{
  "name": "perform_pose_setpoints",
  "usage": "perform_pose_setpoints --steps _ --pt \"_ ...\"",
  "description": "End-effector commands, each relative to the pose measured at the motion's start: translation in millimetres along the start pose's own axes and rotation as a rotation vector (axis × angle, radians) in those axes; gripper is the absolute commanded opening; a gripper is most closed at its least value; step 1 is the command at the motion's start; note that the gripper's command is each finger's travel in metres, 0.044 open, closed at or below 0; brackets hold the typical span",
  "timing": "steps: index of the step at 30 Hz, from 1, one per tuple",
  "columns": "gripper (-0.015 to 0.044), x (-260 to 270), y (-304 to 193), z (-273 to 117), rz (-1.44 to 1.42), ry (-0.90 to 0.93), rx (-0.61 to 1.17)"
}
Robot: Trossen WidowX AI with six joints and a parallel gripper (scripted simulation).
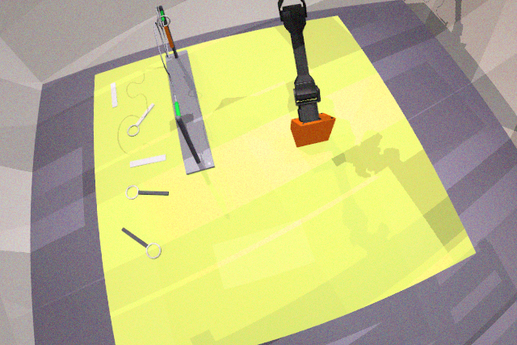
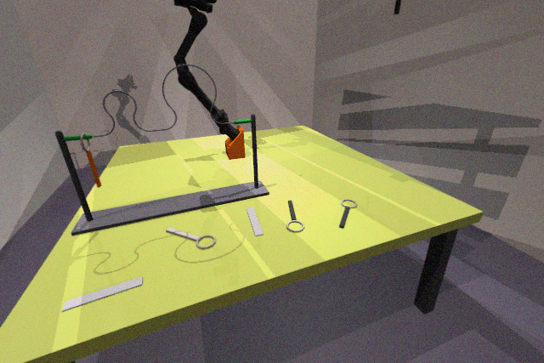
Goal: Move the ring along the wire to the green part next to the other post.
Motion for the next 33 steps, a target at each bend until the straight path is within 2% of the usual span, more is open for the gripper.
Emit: perform_pose_setpoints --steps 1,17,33 --pt "0.0160 -31.8 -2.7 -36.4 -0.083 -0.102 0.072" --pt "0.0160 -116.1 23.0 -194.9 -0.399 -0.465 0.374" --pt "0.0160 -125.8 90.1 -353.3 -0.687 -0.795 0.742"
Point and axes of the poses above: the point midway between the two fingers, 35 mm back from their tips, its own z axis out along the fingers, its own x axis across the jaws, y = z × x, the point moved 9 cm from there along -z, back along the fingers, and after that the axes turned 8 degrees about z, right-handed, at the moved point
